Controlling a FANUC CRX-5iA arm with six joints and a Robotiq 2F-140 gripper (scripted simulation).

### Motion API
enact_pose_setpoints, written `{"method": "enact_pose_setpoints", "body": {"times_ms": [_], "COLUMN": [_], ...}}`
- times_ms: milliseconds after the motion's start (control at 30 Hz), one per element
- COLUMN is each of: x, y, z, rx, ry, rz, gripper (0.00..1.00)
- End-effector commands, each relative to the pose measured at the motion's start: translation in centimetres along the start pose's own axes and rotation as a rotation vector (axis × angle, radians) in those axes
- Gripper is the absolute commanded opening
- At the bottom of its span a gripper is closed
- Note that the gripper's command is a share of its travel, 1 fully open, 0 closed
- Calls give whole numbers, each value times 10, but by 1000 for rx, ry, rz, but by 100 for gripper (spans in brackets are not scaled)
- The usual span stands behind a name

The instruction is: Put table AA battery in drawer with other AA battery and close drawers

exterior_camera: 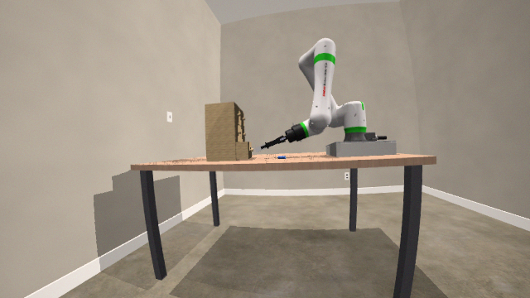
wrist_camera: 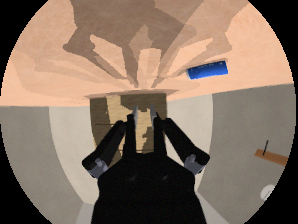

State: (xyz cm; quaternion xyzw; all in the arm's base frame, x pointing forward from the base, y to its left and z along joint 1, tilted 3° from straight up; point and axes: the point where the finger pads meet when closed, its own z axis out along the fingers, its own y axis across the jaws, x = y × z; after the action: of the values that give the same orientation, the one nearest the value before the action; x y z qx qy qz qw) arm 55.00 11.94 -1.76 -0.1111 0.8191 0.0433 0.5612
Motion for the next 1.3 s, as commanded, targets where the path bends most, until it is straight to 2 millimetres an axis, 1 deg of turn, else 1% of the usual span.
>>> {"method": "enact_pose_setpoints", "body": {"times_ms": [0, 133, 500, 667, 967, 1033, 1267], "x": [4, 8, 3, -10, -43, -43, -62], "y": [0, 0, 0, 0, 0, 0, 0], "z": [-12, -21, -27, -40, -75, -75, -95], "rx": [1, 1, 1, 1, 1, 1, 1], "ry": [0, 0, 0, 0, 0, 0, 0], "rz": [1, 1, 1, 1, 1, 1, 1], "gripper": [20, 20, 20, 20, 20, 20, 20]}}
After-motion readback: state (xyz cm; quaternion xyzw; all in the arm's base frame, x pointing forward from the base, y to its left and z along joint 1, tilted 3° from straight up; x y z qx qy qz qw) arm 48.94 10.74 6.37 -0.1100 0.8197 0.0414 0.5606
